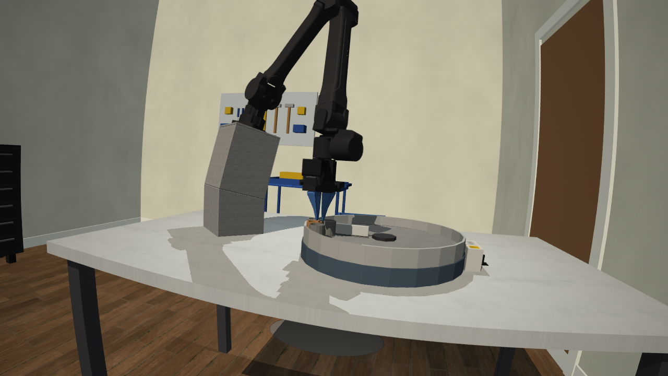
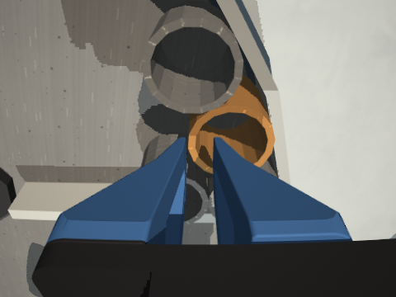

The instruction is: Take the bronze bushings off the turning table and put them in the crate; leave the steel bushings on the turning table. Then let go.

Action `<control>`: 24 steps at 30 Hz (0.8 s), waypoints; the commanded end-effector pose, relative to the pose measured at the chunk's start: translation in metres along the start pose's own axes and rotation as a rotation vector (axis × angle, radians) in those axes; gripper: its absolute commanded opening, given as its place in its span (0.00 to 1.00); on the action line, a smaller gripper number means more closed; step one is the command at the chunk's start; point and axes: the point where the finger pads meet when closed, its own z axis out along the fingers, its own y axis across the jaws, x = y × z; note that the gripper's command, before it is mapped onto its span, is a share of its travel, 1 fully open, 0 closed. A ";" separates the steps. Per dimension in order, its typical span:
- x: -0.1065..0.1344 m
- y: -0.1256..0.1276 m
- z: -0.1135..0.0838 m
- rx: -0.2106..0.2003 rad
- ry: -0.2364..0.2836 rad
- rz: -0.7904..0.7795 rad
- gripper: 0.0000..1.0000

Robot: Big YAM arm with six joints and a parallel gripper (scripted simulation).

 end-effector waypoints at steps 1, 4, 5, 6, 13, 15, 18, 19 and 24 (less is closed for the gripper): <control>-0.002 0.001 -0.001 -0.007 -0.003 0.003 0.12; -0.004 0.003 -0.001 -0.006 -0.002 0.004 0.12; -0.004 0.004 -0.001 -0.006 -0.002 0.004 0.12; -0.004 0.004 -0.001 -0.006 -0.002 0.004 0.12; -0.004 0.004 -0.001 -0.006 -0.002 0.004 0.12; -0.004 0.004 -0.001 -0.006 -0.002 0.004 0.12; -0.004 0.004 -0.001 -0.006 -0.002 0.004 0.12; -0.004 0.004 -0.001 -0.006 -0.002 0.004 0.12; -0.004 0.004 -0.001 -0.006 -0.002 0.004 0.12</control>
